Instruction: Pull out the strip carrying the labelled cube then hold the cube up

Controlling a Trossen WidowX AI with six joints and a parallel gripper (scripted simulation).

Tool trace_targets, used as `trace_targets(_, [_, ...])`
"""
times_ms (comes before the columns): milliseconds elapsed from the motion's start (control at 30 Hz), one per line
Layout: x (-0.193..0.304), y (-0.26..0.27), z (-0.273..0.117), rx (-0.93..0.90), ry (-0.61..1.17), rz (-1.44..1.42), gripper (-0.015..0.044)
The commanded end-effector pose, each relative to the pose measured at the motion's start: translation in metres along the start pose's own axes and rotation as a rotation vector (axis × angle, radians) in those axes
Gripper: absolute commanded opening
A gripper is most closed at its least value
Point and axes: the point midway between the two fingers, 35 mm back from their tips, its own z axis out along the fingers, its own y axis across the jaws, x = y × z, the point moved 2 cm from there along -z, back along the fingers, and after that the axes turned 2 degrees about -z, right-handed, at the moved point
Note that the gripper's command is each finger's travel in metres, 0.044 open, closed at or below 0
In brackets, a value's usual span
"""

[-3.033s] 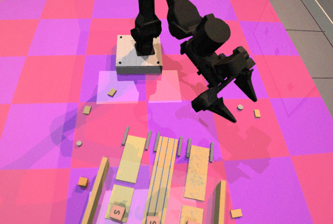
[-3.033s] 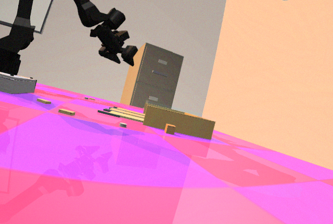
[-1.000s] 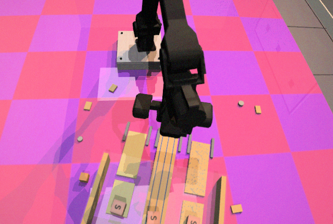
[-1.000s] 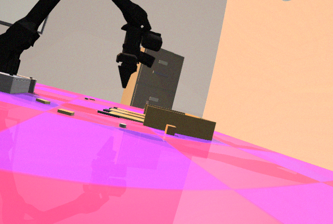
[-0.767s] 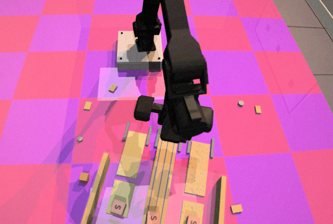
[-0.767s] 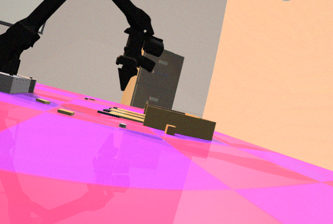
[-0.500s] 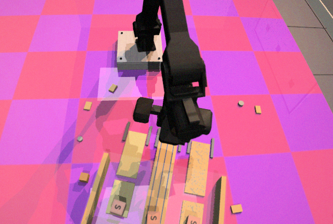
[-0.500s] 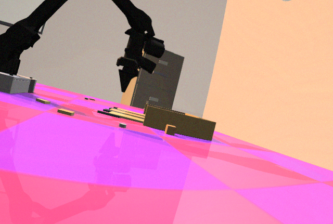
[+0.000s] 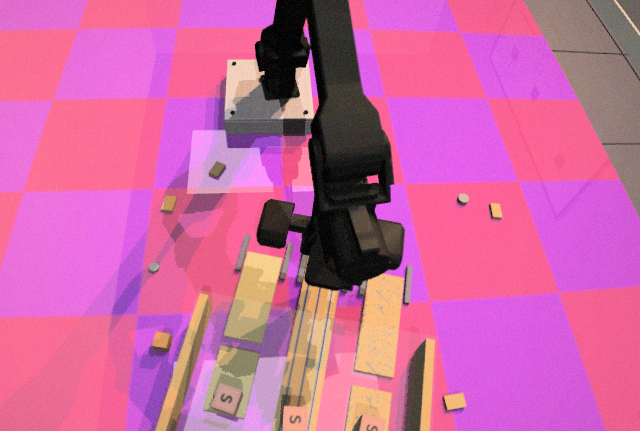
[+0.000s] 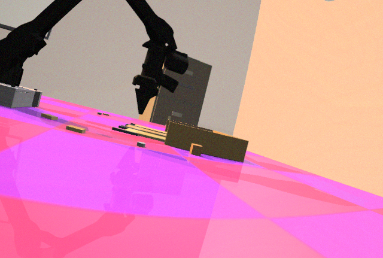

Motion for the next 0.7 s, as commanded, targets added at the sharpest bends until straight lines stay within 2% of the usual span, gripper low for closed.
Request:
trace_targets(0, [0.001,0.0,0.01,-0.001,0.008,0.003,0.0])
trace_targets(667, [0.003,0.0,0.042,0.0,0.008,0.003,0.0])
